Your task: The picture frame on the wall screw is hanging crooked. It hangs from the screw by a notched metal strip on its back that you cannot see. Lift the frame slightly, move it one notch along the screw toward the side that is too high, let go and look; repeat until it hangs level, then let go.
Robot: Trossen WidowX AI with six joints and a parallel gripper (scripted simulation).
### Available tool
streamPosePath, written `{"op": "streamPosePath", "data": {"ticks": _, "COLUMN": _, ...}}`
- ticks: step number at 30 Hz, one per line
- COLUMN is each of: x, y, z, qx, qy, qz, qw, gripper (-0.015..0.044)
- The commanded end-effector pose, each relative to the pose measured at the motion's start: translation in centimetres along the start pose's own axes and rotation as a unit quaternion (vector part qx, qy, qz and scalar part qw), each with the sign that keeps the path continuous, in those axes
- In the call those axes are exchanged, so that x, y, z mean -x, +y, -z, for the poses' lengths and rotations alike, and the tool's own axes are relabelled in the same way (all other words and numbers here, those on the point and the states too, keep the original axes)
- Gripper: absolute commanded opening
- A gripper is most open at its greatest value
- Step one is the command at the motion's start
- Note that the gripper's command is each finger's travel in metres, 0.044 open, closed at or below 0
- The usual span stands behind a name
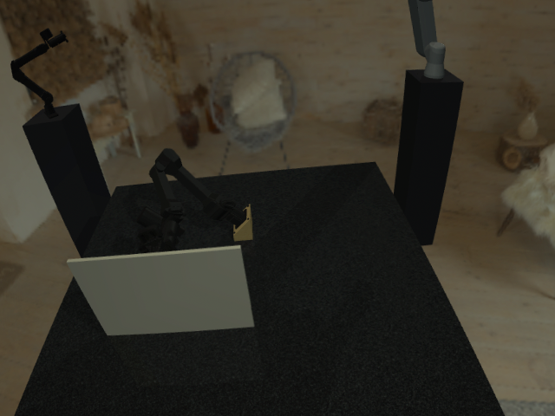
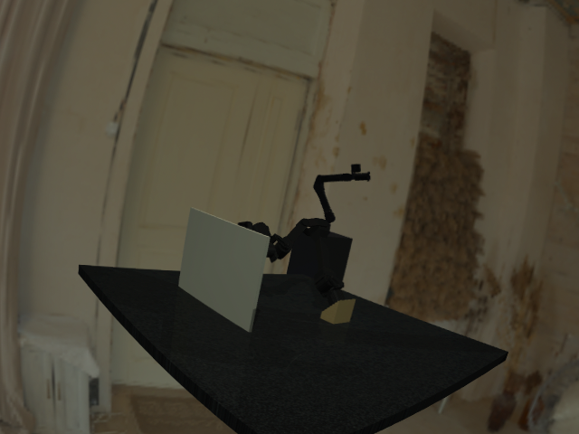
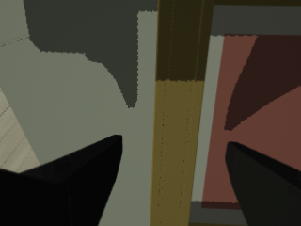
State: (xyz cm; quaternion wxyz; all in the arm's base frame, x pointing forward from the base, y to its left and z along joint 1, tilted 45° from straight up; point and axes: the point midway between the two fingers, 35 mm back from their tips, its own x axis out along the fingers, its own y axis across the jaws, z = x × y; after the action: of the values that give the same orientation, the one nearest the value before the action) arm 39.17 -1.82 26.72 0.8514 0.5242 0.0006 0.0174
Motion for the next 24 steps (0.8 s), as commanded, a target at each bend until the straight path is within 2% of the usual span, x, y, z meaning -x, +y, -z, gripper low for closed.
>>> {"op": "streamPosePath", "data": {"ticks": 1, "x": -0.06, "y": -0.06, "z": -0.05, "qx": 0.002, "qy": -0.002, "qz": 0.001, "qw": 1.000, "gripper": 0.0234}}
{"op": "streamPosePath", "data": {"ticks": 7, "x": -0.06, "y": -0.06, "z": -0.05, "qx": 0.002, "qy": -0.002, "qz": 0.001, "qw": 1.000, "gripper": 0.0076}}
{"op": "streamPosePath", "data": {"ticks": 14, "x": -0.06, "y": -0.06, "z": -0.05, "qx": 0.002, "qy": -0.002, "qz": 0.001, "qw": 1.000, "gripper": 0.0030}}
{"op": "streamPosePath", "data": {"ticks": 15, "x": -0.06, "y": -0.06, "z": -0.05, "qx": 0.002, "qy": -0.002, "qz": 0.001, "qw": 1.000, "gripper": 0.0003}}
{"op": "streamPosePath", "data": {"ticks": 24, "x": -0.06, "y": -0.02, "z": -0.05, "qx": 0.002, "qy": -0.002, "qz": 0.001, "qw": 1.000, "gripper": 0.0000}}
